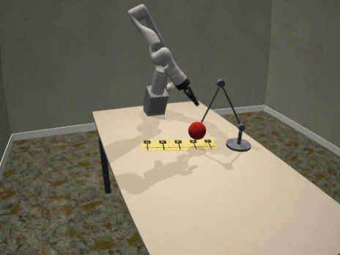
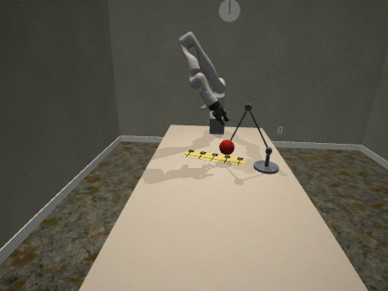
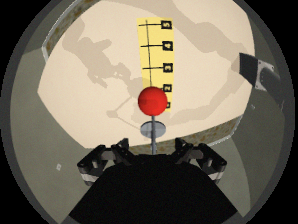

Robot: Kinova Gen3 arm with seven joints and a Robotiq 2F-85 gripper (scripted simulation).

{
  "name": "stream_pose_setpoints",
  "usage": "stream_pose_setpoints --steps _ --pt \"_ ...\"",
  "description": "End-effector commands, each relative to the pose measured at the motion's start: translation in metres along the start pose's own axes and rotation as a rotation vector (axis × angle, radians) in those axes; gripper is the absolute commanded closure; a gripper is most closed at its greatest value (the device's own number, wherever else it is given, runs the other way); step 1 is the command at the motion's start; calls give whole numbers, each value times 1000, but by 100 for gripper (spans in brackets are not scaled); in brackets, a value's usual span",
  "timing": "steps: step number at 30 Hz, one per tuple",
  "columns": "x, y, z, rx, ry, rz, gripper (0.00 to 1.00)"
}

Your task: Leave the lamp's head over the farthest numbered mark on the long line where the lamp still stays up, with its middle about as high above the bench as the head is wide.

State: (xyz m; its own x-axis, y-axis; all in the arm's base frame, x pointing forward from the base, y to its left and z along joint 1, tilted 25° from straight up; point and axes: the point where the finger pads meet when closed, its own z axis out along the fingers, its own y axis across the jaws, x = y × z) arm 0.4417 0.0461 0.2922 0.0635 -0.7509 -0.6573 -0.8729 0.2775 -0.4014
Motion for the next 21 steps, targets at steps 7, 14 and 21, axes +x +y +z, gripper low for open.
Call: stream_pose_setpoints --steps 7,14,21 --pt "-5 3 21 -13 -10 -9 0" --pt "-1 2 37 -6 2 -6 0" --pt "2 1 48 -1 10 -3 0"
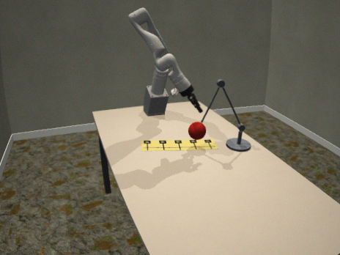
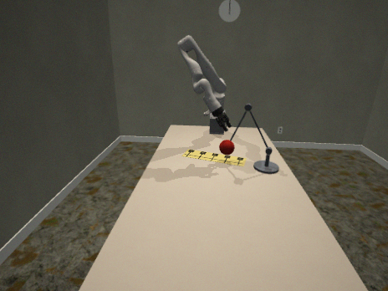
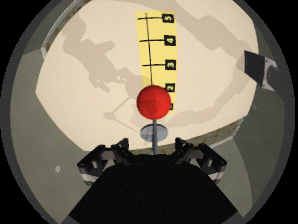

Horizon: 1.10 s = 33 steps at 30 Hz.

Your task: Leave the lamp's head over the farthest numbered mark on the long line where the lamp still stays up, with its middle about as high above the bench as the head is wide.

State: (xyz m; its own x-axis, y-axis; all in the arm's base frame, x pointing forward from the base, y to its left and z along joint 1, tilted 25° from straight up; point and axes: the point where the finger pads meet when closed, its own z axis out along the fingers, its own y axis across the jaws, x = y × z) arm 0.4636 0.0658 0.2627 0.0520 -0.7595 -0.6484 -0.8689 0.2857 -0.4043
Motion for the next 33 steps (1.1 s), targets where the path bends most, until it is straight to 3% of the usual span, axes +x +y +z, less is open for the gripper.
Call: stream_pose_setpoints --steps 1,13,32,33 --pt "-4 2 9 -9 -5 -7 0" --pt "2 0 36 2 11 -2 0" --pt "-12 8 48 -24 -11 -20 0" --pt "-12 8 48 -24 -11 -20 100"
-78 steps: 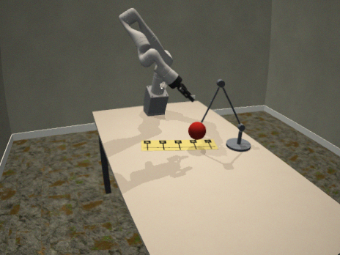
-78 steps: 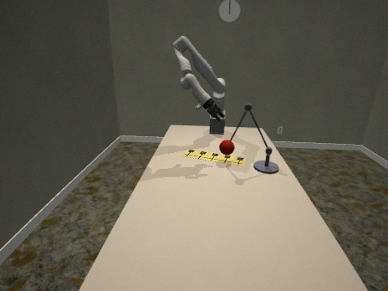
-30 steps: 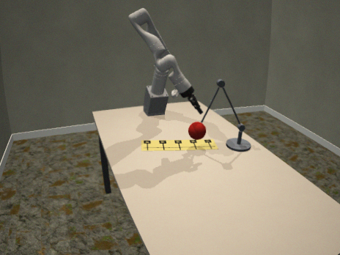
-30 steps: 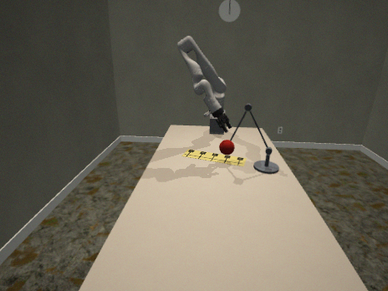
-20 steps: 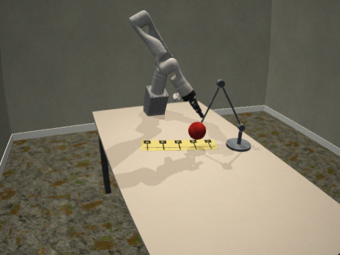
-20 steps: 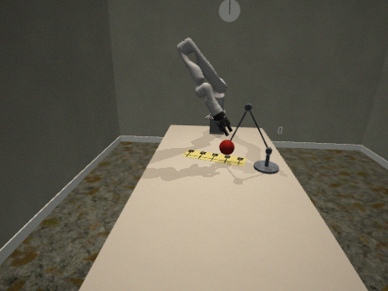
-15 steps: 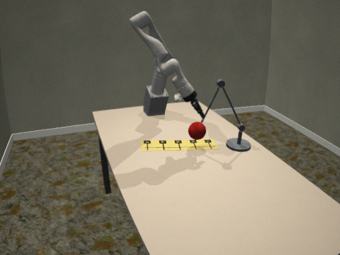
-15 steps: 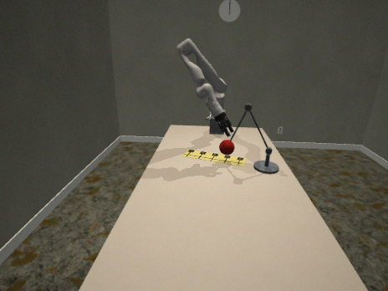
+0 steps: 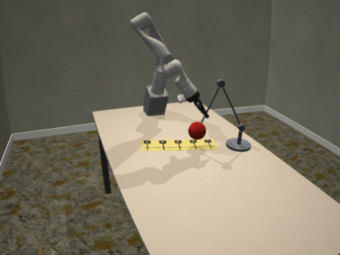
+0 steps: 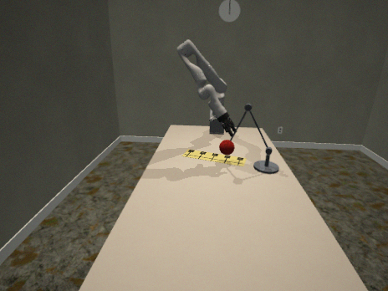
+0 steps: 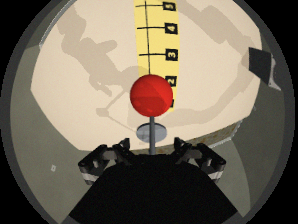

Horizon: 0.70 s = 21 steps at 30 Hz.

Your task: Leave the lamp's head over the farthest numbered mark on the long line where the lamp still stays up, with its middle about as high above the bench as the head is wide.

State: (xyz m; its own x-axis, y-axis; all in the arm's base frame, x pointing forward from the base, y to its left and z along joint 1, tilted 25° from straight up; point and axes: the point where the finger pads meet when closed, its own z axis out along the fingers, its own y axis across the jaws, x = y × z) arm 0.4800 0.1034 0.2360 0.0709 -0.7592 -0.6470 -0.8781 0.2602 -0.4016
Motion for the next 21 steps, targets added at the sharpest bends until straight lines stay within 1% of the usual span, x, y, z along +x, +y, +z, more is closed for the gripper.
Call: stream_pose_setpoints --steps 1,21 --pt "-2 1 1 -2 -2 -3 100" --pt "0 0 -1 1 1 0 100"
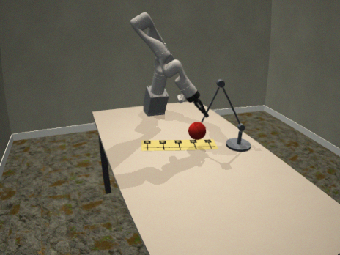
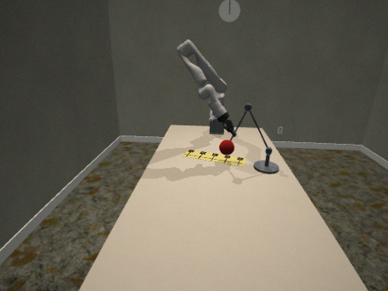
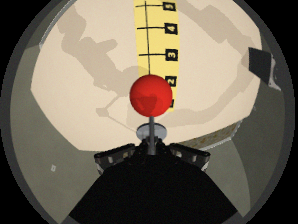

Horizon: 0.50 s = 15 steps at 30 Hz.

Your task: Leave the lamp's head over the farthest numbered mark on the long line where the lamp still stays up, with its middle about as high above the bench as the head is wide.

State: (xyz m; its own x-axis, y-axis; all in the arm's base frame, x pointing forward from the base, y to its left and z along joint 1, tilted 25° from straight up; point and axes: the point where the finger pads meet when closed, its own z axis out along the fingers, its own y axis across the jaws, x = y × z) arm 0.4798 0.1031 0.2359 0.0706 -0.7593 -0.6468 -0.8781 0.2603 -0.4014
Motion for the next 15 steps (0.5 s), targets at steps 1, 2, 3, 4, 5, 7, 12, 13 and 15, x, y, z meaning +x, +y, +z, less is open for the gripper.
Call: stream_pose_setpoints --steps 1,2,3,4,5,7,12,13,15 --pt "0 -1 0 1 0 0 100" --pt "0 0 0 1 0 0 100" --pt "0 0 0 1 0 0 100" --pt "0 0 0 1 0 -1 100" --pt "0 0 0 1 0 -1 100" --pt "0 0 0 1 0 -1 100" --pt "0 0 0 1 0 -1 100" --pt "2 0 -1 0 0 -1 100" --pt "6 0 -4 -1 0 -2 100"
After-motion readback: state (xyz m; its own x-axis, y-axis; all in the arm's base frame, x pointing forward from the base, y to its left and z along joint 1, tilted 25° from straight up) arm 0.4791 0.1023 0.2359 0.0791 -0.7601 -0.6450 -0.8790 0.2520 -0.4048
